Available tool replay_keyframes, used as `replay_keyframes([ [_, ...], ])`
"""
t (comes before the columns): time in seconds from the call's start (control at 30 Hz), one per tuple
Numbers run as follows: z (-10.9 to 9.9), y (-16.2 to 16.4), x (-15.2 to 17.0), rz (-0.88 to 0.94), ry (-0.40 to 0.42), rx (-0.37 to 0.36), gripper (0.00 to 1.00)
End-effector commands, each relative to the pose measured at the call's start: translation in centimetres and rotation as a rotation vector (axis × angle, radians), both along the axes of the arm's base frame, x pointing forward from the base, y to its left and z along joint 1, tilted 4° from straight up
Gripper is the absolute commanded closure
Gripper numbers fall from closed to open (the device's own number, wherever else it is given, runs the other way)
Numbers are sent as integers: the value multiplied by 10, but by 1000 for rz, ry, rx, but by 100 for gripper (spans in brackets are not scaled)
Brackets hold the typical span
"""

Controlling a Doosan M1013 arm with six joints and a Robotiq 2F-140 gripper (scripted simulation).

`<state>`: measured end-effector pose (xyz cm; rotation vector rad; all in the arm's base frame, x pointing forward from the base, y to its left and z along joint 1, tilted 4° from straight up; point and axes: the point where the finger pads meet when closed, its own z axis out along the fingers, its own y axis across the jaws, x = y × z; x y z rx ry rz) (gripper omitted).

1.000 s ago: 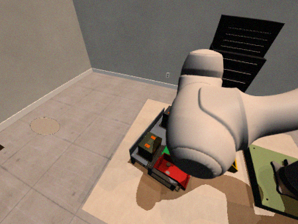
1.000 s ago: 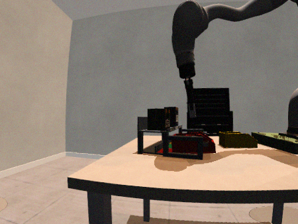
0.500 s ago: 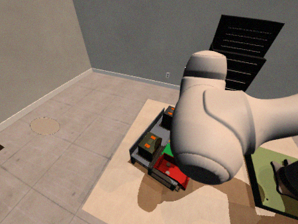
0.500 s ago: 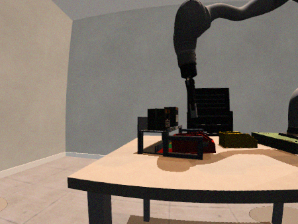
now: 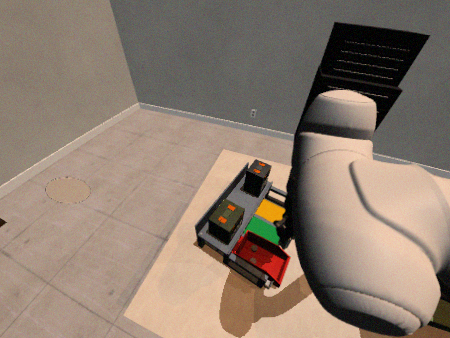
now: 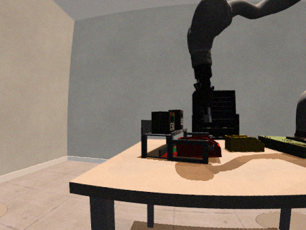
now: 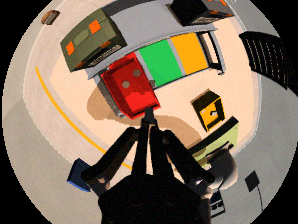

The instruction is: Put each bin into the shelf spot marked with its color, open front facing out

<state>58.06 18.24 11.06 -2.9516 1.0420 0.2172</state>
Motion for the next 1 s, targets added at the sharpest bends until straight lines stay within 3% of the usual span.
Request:
replay_keyframes([
  [0.0, -1, 5, -9, -130, -6, -29, 90],
  [0.8, -10, 34, -72, -942, -21, -106, 90],
  [0.97, -11, 36, -78, -1007, -21, -110, 90],
])
